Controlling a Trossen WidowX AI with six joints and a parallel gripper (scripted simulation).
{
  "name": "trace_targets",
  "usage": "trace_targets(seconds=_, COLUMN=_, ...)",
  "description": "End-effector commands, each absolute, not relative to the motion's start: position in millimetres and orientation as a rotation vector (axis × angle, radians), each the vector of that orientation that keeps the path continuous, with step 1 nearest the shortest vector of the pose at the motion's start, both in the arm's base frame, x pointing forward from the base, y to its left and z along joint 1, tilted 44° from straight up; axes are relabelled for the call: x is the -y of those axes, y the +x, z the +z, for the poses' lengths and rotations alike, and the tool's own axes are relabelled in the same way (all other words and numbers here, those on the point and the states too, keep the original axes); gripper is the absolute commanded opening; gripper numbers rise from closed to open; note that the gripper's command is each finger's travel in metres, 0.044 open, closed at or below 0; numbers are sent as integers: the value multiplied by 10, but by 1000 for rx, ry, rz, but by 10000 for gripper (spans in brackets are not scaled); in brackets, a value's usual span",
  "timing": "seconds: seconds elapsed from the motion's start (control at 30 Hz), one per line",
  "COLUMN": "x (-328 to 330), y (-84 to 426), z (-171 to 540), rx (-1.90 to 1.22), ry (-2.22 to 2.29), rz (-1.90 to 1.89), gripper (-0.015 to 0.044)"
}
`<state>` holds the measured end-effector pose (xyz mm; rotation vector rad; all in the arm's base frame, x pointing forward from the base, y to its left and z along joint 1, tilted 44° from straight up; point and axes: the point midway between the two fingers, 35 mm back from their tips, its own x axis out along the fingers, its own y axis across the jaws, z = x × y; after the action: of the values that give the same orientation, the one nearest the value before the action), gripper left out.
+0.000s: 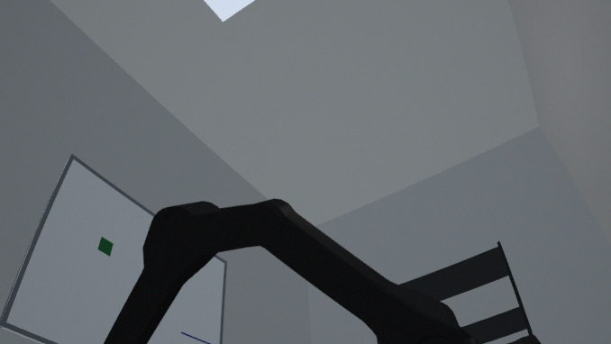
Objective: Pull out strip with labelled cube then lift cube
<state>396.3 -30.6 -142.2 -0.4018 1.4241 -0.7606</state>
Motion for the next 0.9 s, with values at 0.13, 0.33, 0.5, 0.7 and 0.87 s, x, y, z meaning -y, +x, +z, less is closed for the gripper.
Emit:
trace_targets(seconds=0.13, x=320, y=3959, z=-1432, rx=-1424, ry=-407, rz=-761, gripper=0)
trace_targets(seconds=0.33, x=325, y=3958, z=-1437, rx=-1424, ry=-407, rz=-761, gripper=0)
trace_targets(seconds=0.5, x=328, y=3958, z=-1440, rx=-1424, ry=-407, rz=-761, gripper=0)
trace_targets(seconds=0.7, x=332, y=3958, z=-1445, rx=-1424, ry=-407, rz=-761, gripper=0)
trace_targets(seconds=0.87, x=336, y=3958, z=-1448, rx=-1424, ry=-407, rz=-761, gripper=0)
